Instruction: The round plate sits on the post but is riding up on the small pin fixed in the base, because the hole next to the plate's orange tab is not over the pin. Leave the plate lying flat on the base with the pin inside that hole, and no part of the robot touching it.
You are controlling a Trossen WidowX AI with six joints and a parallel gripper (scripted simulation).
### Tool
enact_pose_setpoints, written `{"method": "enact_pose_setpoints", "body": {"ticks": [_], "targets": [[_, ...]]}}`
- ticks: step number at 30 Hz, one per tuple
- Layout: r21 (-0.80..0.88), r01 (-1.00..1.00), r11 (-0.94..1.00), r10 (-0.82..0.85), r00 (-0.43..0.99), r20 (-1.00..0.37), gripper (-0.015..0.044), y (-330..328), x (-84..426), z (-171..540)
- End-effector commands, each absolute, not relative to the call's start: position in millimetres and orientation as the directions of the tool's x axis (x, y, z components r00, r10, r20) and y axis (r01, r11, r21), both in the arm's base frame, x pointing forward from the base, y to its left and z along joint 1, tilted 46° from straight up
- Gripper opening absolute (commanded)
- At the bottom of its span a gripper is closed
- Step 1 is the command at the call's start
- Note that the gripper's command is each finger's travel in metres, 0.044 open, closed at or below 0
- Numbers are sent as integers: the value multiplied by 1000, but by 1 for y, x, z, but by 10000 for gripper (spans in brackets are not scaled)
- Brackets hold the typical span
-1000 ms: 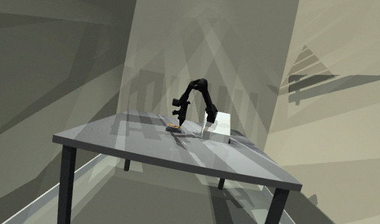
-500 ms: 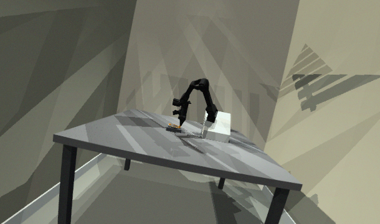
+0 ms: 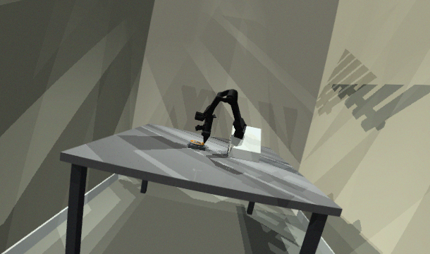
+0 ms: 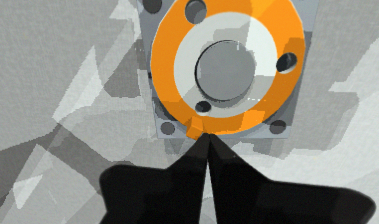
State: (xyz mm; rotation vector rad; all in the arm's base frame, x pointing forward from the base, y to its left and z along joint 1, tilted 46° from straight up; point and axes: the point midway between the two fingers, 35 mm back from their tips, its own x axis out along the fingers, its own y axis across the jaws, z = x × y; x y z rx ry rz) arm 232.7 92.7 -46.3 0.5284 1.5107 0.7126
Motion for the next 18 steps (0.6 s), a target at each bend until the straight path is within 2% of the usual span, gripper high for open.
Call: {"method": "enact_pose_setpoints", "body": {"ticks": [1, 18], "targets": [[718, -93, 690, 714, -77, -696, 0, 99, 233, -41], [719, -93, 689, 715, -76, -695, 0, 112, 243, -28]]}}
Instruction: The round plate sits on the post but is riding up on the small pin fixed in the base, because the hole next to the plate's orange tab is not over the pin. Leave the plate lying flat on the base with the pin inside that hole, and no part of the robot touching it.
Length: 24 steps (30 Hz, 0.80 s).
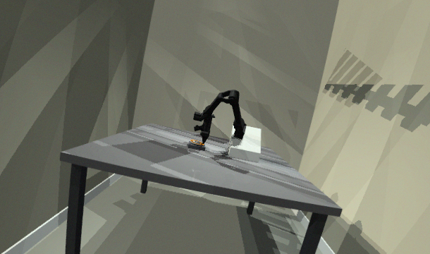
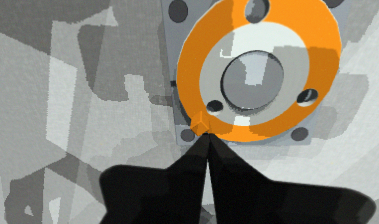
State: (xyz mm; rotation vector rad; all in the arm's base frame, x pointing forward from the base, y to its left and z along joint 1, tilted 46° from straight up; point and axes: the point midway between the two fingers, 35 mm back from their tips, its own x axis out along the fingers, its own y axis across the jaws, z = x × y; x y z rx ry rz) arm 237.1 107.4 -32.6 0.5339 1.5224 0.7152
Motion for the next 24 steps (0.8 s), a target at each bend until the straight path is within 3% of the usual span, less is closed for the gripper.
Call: {"method": "enact_pose_setpoints", "body": {"ticks": [1, 24], "targets": [[719, -93, 689, 715, -76, -695, 0, 112, 243, -27], [719, -94, 689, 715, -76, -695, 0, 120, 258, -14]]}}
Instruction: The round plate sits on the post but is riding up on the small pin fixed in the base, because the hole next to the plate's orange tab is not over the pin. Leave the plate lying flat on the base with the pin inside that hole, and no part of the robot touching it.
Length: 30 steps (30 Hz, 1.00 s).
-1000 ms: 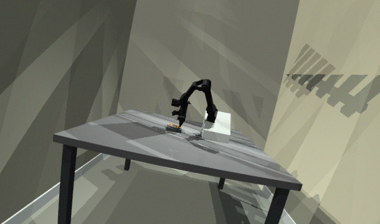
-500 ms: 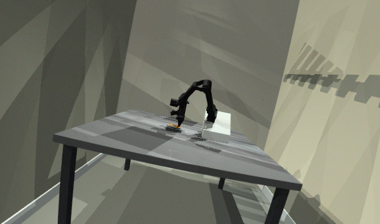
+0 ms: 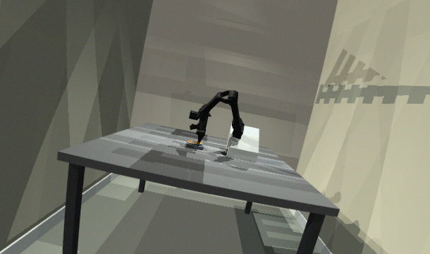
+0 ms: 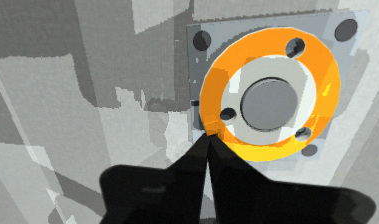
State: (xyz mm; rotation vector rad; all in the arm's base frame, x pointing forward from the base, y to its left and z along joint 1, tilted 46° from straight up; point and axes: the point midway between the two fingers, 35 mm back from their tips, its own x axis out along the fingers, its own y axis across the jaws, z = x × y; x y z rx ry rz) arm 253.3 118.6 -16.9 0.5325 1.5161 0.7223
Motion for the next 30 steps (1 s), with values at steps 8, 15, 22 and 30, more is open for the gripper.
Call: {"method": "enact_pose_setpoints", "body": {"ticks": [8, 15, 22, 30], "targets": [[719, -94, 689, 715, -76, -695, 0, 122, 262, -13], [718, -94, 689, 714, -75, -696, 0, 119, 264, -10], [717, -94, 690, 714, -75, -697, 0, 93, 264, 14], [720, -87, 689, 716, -75, -694, 0, 96, 264, 11]]}}
